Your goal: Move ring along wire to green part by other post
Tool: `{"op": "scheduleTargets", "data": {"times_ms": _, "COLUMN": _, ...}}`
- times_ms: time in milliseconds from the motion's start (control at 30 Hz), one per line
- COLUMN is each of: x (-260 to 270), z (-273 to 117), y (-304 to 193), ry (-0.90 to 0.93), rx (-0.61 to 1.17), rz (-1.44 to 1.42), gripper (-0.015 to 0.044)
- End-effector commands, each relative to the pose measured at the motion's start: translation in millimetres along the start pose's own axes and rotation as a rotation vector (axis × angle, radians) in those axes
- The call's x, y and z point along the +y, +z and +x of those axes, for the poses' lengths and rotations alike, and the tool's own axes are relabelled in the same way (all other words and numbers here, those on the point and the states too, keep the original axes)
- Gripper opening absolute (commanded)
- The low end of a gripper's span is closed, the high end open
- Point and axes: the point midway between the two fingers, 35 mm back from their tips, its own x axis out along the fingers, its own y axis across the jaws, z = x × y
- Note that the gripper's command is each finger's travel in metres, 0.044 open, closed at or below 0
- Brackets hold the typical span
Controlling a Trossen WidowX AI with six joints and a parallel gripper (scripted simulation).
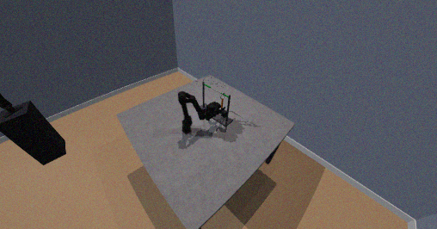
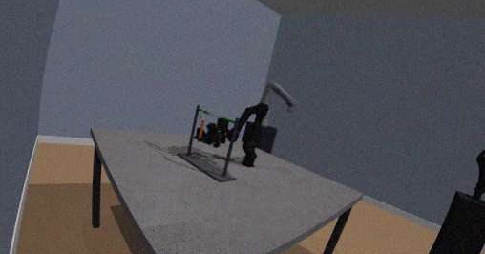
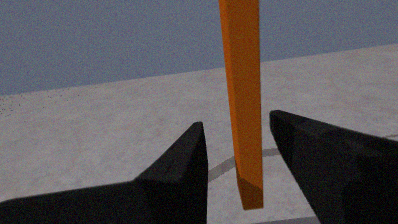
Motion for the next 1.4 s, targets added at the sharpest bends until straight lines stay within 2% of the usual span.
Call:
{"op": "scheduleTargets", "data": {"times_ms": 0, "x": -0.4, "z": 7.4, "y": 1.6, "ry": -0.004, "rx": -0.006, "rz": 0.000, "gripper": 0.0160}}
{"op": "scheduleTargets", "data": {"times_ms": 1133, "x": 0.0, "z": 9.5, "y": 1.4, "ry": -0.004, "rx": -0.007, "rz": 0.000, "gripper": 0.0160}}
{"op": "scheduleTargets", "data": {"times_ms": 1367, "x": 1.0, "z": 9.0, "y": 0.5, "ry": 0.001, "rx": -0.004, "rz": -0.002, "gripper": -0.0024}}
